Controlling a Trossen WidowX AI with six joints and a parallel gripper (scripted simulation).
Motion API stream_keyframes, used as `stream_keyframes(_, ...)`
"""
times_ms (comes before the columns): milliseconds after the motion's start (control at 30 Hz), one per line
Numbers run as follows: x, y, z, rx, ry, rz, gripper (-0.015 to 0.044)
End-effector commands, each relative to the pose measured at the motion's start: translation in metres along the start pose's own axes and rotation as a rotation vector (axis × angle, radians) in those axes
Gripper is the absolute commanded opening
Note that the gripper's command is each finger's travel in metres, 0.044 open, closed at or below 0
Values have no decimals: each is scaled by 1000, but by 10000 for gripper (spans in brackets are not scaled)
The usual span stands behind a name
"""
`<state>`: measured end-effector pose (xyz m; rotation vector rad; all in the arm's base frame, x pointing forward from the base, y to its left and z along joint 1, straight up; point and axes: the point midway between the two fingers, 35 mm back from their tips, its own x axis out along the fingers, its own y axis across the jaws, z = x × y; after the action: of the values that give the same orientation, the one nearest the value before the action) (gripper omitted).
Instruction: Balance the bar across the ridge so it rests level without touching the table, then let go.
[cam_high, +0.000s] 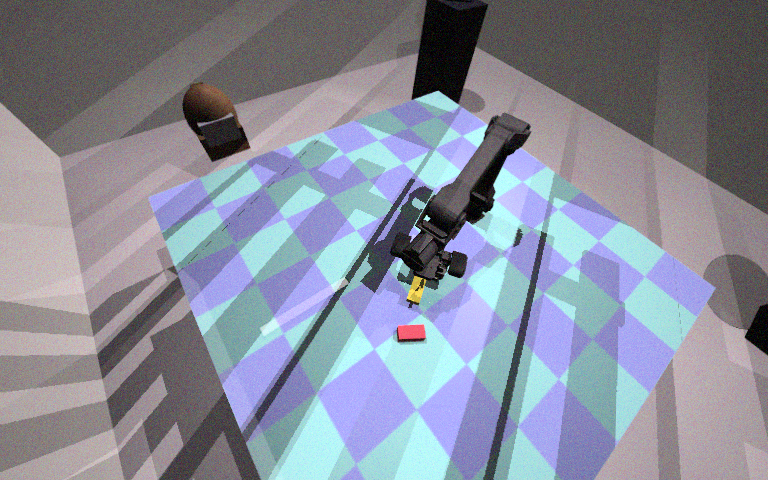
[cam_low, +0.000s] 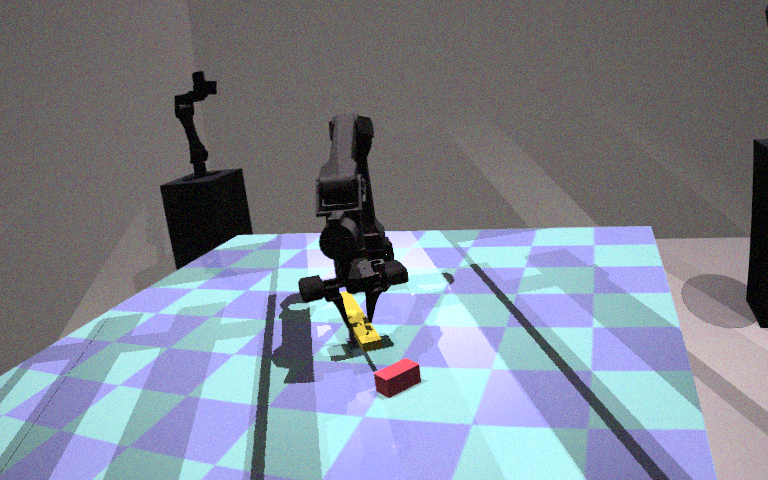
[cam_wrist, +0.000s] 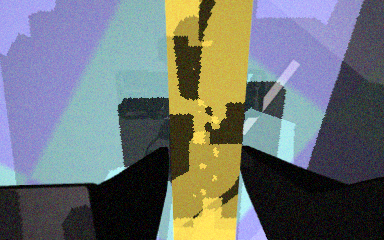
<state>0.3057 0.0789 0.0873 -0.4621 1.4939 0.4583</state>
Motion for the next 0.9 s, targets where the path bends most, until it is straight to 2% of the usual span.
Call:
stream_keyframes(0, 0, 0, 0, 0, 0, 0, 185)
stream_keyframes(133, 0, 0, 0, 0, 0, 0, 185)
stream_keyframes(467, 0, 0, 0, 0, 0, 0, 440)
stream_keyframes(600, -8, -1, 1, 0, 0, 0, 440)
stream_keyframes(867, -98, 0, 1, 0, 0, 0, 440)
